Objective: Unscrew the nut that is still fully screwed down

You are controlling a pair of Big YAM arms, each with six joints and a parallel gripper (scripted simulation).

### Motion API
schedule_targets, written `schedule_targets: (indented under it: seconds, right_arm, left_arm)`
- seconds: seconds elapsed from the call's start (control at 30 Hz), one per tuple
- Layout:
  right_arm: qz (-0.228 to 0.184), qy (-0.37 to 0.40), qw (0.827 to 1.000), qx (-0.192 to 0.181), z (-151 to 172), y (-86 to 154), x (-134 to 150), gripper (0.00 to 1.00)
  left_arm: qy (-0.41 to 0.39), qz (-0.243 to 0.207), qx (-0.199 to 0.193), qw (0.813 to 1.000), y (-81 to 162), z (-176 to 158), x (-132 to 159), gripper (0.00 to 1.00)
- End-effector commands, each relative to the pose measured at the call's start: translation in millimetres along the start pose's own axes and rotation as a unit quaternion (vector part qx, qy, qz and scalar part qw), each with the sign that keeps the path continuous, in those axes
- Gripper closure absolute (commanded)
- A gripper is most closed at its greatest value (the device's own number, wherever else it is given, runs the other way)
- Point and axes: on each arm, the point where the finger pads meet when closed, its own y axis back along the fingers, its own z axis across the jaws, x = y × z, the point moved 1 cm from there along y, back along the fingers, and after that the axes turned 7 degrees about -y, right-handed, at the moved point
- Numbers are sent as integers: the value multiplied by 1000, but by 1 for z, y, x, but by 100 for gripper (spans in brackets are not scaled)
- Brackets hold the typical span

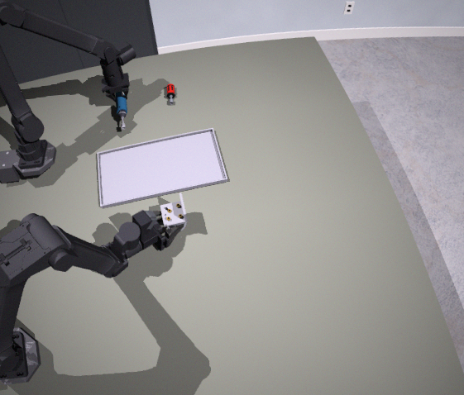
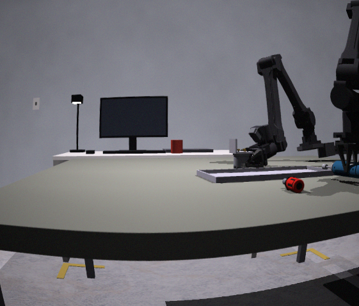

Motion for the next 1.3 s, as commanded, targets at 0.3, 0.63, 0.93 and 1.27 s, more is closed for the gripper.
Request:
schedule_targets:
  seconds: [0.3,0.63,0.93,1.27]
  right_arm:
    - [17,-1,1000,7,-10,0,14,41]
    - [17,-1,1000,7,-10,0,14,41]
    - [17,-1,1000,7,-10,0,14,41]
    - [17,-1,1000,7,-10,0,14,41]
  left_arm:
    - [1,-8,10,1000,-2,-4,-8,58]
    - [1,-10,13,1000,-1,-9,-9,58]
    - [0,-6,9,1000,-6,-2,-7,58]
    - [1,-13,17,1000,0,-7,-13,58]
